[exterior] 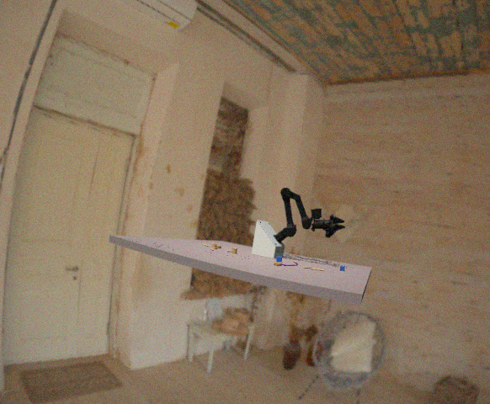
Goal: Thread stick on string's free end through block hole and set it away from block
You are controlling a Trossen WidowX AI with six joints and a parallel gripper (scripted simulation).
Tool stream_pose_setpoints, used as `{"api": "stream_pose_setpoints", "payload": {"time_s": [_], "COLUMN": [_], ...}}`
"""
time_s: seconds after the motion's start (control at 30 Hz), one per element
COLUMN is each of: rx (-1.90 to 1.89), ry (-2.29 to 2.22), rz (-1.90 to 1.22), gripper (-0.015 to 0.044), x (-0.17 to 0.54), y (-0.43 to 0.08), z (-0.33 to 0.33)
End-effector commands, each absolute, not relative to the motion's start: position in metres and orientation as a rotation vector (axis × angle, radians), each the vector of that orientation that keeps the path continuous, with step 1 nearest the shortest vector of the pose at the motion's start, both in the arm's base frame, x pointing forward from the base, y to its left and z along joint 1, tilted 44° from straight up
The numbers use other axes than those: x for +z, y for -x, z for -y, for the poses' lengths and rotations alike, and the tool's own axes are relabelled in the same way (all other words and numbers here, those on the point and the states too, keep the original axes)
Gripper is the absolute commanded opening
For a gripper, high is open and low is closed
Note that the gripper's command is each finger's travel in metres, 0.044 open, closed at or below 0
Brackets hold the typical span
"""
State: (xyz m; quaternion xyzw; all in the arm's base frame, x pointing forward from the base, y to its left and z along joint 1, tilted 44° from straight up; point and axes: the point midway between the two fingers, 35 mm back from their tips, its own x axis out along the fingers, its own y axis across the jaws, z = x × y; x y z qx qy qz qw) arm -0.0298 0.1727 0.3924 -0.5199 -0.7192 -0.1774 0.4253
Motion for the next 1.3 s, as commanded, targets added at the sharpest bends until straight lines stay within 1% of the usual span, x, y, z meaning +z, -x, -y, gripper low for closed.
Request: {"api": "stream_pose_setpoints", "payload": {"time_s": [0.0,0.03,0.1,0.27,0.43,0.63,0.77,0.93,1.1,1.27], "rx": [-0.443,-0.443,-0.422,-0.194,0.153,0.648,0.968,1.288,1.497,1.587], "ry": [1.3,1.3,1.337,1.614,1.874,2.068,2.083,1.949,1.688,1.287], "rz": [1.798,1.798,1.816,1.885,1.825,1.553,1.255,0.795,0.352,-0.073], "gripper": [0.0426,0.044,0.044,0.044,0.044,0.044,0.044,0.044,0.044,0.044], "x": [0.392,0.392,0.389,0.358,0.312,0.245,0.2,0.148,0.108,0.081], "y": [0.03,0.03,0.028,-0.002,-0.057,-0.137,-0.189,-0.241,-0.268,-0.275], "z": [-0.173,-0.173,-0.182,-0.246,-0.291,-0.303,-0.286,-0.242,-0.188,-0.128]}}
